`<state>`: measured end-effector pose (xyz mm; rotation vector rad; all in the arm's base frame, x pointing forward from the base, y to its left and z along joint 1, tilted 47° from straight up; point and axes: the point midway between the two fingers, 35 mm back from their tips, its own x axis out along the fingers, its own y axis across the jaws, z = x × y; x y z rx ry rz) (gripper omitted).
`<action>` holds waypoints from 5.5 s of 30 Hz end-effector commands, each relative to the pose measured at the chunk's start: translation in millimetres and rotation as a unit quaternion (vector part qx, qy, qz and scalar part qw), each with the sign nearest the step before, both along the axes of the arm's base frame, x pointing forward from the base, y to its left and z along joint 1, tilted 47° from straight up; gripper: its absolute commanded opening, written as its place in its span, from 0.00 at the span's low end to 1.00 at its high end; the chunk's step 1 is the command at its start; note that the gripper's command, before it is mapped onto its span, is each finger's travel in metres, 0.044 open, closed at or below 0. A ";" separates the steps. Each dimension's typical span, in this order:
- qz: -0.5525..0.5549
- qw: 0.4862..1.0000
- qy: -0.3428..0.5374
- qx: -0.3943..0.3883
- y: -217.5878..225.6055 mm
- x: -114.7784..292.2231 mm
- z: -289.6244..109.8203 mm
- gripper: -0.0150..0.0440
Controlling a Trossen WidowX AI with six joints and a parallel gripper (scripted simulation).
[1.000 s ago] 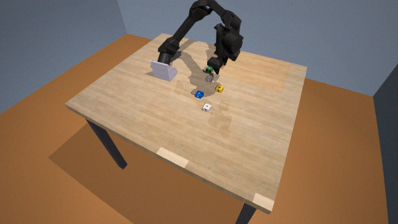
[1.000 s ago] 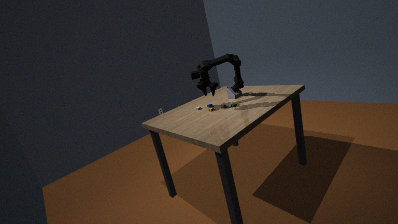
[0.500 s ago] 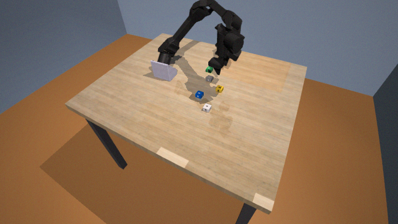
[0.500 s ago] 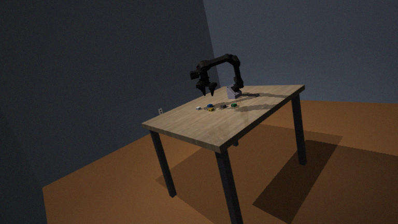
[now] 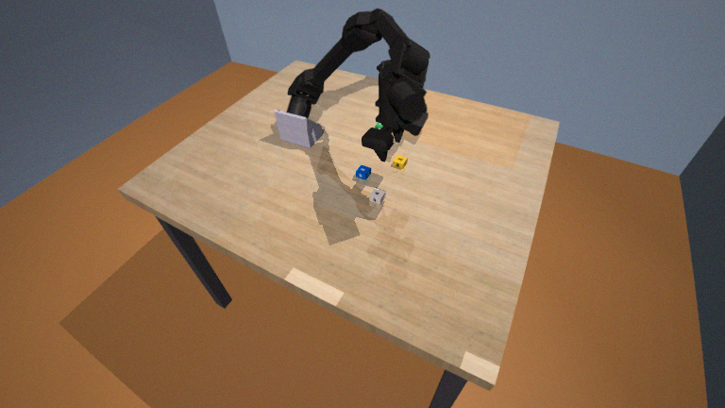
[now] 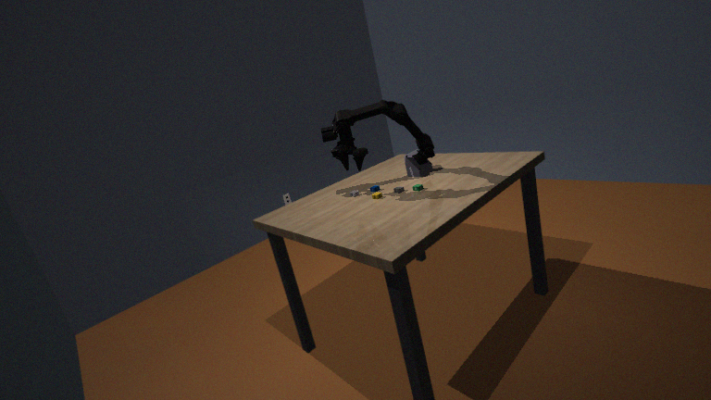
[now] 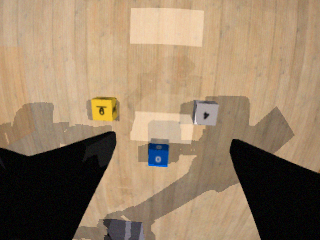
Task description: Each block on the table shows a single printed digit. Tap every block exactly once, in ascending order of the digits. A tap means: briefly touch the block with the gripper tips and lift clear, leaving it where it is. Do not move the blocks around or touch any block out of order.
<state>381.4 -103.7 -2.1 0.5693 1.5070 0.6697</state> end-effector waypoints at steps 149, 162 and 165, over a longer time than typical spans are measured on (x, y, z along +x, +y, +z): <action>0.002 1.000 0.007 0.010 168.9 -105.4 57.6 0.29; 0.002 1.000 0.007 0.010 183.1 -106.2 44.1 0.29; 0.002 1.000 0.007 0.010 186.6 -106.7 40.9 0.29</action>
